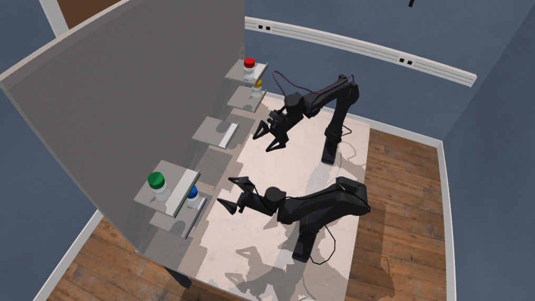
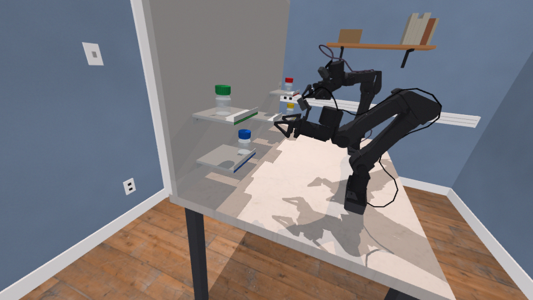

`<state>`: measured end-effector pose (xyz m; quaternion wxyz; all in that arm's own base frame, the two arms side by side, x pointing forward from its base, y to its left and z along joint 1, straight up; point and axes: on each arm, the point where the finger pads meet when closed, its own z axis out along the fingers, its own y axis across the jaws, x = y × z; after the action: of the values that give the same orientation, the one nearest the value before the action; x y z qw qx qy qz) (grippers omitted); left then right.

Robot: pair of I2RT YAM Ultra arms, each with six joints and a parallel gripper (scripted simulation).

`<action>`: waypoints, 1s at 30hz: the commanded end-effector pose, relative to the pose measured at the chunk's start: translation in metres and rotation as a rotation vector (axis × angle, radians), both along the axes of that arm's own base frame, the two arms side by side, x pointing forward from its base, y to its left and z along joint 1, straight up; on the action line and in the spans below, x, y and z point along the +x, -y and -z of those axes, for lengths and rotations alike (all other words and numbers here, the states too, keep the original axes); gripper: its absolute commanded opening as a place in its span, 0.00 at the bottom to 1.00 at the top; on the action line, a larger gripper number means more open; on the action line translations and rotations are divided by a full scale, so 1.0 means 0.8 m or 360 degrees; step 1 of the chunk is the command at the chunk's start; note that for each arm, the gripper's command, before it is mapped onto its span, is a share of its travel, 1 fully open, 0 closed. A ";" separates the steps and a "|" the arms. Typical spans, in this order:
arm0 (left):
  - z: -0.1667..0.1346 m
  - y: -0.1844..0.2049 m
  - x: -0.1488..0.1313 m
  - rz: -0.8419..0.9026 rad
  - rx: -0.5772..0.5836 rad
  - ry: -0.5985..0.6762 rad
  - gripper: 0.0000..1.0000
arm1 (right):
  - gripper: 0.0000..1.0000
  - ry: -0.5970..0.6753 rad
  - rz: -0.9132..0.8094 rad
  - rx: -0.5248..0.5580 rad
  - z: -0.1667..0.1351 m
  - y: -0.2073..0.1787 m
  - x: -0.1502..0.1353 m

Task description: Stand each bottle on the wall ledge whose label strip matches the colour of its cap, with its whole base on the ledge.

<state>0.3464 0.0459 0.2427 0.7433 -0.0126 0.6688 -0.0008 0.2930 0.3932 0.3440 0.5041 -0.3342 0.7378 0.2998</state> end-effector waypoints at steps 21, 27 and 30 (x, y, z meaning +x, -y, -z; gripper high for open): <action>-0.010 -0.001 0.001 0.0000 0.0003 0.0020 1.00 | 0.88 0.0000 0.0018 0.0005 0.000 0.001 0.001; -0.010 -0.001 0.001 0.0000 0.0003 0.0020 1.00 | 0.88 0.0000 0.0018 0.0005 0.000 0.001 0.001; -0.010 -0.001 0.001 0.0000 0.0003 0.0020 1.00 | 0.88 0.0000 0.0018 0.0005 0.000 0.001 0.001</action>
<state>0.3467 0.0459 0.2397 0.7393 -0.0136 0.6733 -0.0019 0.2930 0.3933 0.3441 0.5043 -0.3340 0.7377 0.2999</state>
